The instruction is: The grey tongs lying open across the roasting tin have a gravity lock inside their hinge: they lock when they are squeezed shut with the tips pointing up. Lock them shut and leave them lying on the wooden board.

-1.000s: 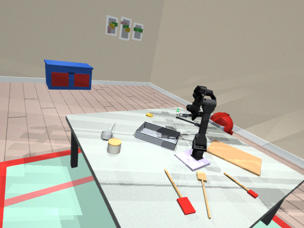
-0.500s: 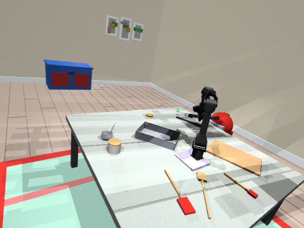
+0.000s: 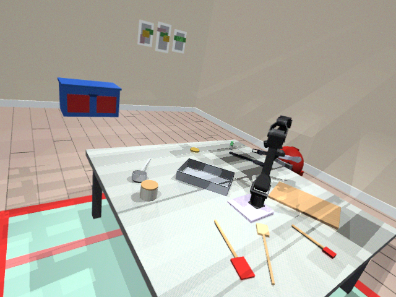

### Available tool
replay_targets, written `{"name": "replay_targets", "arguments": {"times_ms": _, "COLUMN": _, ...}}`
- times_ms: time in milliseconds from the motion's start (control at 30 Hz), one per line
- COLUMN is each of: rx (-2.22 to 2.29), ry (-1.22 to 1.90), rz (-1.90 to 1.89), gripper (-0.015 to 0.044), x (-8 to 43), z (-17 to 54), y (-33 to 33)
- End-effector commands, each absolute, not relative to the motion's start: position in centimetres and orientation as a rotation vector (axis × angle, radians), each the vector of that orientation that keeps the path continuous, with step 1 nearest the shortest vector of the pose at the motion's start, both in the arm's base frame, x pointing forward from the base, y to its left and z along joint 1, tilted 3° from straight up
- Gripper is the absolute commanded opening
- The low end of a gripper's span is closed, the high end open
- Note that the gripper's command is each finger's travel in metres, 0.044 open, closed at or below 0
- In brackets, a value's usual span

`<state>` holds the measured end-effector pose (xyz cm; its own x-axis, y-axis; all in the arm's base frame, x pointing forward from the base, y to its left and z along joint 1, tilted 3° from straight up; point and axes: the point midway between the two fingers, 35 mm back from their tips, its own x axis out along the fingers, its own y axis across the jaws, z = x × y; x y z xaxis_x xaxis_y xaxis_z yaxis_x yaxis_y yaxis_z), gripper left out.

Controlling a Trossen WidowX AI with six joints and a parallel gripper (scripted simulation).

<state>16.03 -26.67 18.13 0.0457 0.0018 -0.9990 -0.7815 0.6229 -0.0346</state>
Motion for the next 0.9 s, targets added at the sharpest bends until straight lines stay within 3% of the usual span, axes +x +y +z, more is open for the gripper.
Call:
{"name": "replay_targets", "arguments": {"times_ms": 0, "rx": -0.657, "ry": 1.431, "rz": 0.625, "gripper": -0.0150, "x": 14.1, "z": 18.2, "y": -28.1}}
{"name": "replay_targets", "arguments": {"times_ms": 867, "rx": -0.316, "ry": 1.525, "rz": 0.292, "gripper": -0.0150, "x": 0.2, "z": 17.7, "y": -33.2}}
